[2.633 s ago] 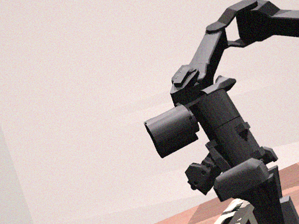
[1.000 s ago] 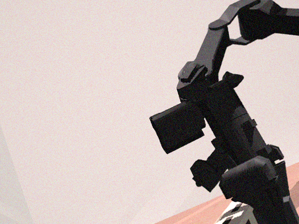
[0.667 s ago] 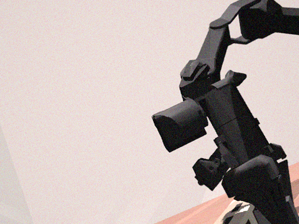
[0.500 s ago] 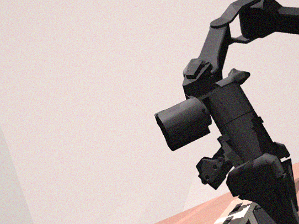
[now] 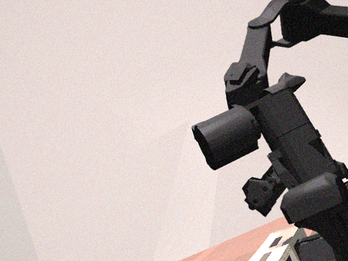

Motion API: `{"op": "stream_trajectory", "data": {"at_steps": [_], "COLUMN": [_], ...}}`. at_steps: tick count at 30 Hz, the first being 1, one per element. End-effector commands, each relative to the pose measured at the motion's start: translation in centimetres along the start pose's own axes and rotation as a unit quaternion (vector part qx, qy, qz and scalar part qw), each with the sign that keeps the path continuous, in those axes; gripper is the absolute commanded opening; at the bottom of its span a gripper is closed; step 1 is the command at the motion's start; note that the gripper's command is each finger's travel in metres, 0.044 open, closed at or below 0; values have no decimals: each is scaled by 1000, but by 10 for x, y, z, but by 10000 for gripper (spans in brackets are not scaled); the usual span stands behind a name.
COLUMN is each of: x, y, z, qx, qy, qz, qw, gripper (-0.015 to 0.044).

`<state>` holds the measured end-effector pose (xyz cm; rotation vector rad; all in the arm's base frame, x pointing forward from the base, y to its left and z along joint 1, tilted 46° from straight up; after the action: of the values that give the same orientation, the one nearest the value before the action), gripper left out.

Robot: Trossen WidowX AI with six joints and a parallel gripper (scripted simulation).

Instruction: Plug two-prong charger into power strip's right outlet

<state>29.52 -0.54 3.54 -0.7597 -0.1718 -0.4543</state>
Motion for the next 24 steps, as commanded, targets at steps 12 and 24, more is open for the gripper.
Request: {"op": "stream_trajectory", "data": {"at_steps": [12, 24], "x": [-18, -29], "y": [-3, -3], "z": [0, -1], "qx": [2, -1], "qy": [-2, -9], "qz": [-5, 1], "qw": [1000, 1000], "gripper": [440, 440]}}
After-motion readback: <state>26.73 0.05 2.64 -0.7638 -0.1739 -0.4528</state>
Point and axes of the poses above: the point midway between the two fingers, 35 mm back from their tips, its own z axis back along the fingers, its own y axis across the jaws, x = y × z, the point moved 8 cm from there along z, back along the fingers, and after that the axes turned 6 degrees about -z, right-handed, at the moved point
